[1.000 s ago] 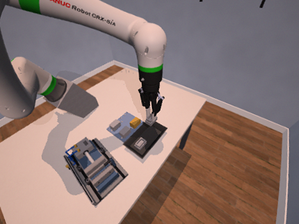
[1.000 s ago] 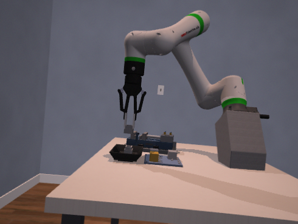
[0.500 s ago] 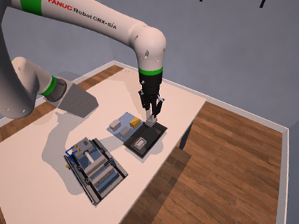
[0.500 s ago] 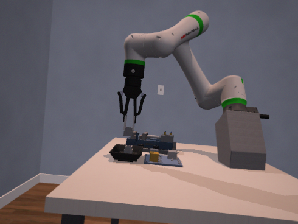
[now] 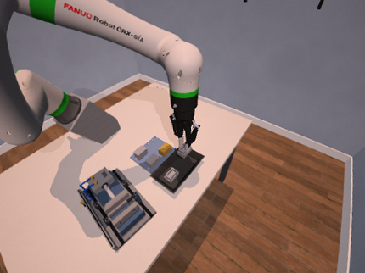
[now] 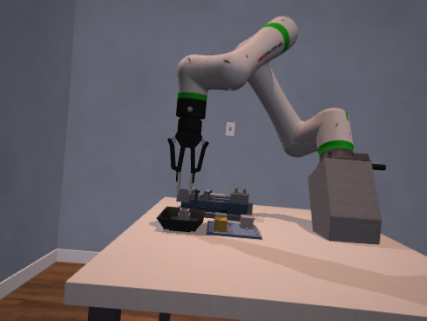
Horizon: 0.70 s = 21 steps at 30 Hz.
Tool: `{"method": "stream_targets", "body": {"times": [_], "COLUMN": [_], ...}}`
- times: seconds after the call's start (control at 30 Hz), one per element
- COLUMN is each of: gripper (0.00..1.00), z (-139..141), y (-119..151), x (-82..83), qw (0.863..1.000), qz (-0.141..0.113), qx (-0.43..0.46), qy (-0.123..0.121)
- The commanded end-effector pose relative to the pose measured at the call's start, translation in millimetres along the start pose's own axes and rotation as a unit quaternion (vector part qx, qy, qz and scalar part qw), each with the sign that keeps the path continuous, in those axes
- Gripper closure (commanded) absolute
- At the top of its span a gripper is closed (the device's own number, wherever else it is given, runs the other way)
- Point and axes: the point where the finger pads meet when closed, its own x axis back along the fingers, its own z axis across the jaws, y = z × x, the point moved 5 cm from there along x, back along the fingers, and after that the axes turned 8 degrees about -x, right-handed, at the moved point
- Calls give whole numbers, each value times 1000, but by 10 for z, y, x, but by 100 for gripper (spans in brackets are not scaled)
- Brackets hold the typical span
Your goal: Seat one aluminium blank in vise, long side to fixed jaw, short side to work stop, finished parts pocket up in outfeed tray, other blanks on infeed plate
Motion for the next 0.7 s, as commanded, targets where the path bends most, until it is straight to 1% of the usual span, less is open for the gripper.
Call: {"method": "stream_targets", "body": {"times": [0.0,0.33,0.4,0.67], "gripper": [100,100,100,100], "z": [-2,-4,-4,-5], "y": [2,4,4,5], "x": [-45,-256,-256,-410], "qw": [1000,1000,1000,1000], "qz": [0,0,0,0], "qx": [0,0,0,0], "qy": [0,0,0,0]}}
